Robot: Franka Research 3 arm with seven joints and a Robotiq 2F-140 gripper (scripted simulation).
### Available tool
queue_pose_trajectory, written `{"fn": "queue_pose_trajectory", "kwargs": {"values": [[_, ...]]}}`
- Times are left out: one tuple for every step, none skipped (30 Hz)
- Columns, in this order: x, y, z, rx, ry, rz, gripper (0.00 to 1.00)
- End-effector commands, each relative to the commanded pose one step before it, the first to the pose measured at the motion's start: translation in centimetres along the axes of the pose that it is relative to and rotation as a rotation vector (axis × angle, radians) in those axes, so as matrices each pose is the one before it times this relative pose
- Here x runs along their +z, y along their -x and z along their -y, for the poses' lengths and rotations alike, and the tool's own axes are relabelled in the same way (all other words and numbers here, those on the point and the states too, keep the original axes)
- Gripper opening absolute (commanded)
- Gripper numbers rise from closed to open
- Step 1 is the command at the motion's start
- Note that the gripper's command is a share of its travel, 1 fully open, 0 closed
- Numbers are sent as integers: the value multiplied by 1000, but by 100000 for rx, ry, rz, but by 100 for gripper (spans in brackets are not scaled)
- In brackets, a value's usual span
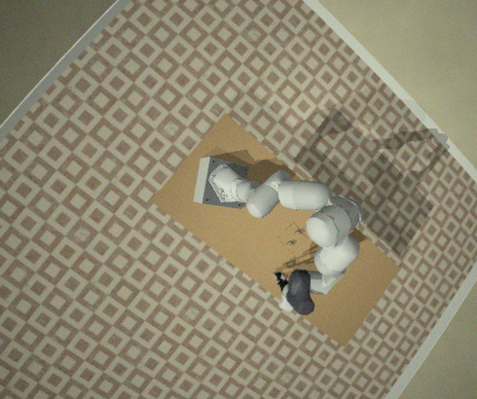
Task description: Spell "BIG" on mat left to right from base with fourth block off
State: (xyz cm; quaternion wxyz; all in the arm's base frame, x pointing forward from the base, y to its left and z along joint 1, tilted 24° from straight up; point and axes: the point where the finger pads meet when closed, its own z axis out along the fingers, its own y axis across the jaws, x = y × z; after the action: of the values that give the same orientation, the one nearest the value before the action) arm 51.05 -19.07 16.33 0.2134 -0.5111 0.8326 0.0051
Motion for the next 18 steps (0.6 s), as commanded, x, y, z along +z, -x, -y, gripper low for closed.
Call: {"fn": "queue_pose_trajectory", "kwargs": {"values": [[-2020, -197, -696, 4658, 2354, -310, 13], [-500, 0, 0, 0, 1, 1, 13], [-390, -1, 0, 0, -1, -2, 13], [-271, 2, 0, 0, 4, 5, 13], [-155, -1, 0, 0, -2, -3, 13], [0, 0, 0, 0, 0, 0, 13], [0, 0, 0, 0, 0, 0, 13], [-63, -1, 0, 0, -2, -3, 13], [-10, 0, 0, 0, 0, 0, 13], [0, 0, 0, 0, 0, 0, 13], [0, 0, 0, 0, 0, 0, 13], [0, 0, 0, 0, 0, 0, 13], [0, 0, 0, 0, 0, 0, 13], [0, 0, 0, 0, 0, 0, 13], [0, 0, 0, 0, 0, 0, 13], [1, 5, -2, 41, 2, 5, 13], [4, 33, -14, 275, 12, 36, 13], [9, 84, -37, 709, 31, 91, 13]]}}
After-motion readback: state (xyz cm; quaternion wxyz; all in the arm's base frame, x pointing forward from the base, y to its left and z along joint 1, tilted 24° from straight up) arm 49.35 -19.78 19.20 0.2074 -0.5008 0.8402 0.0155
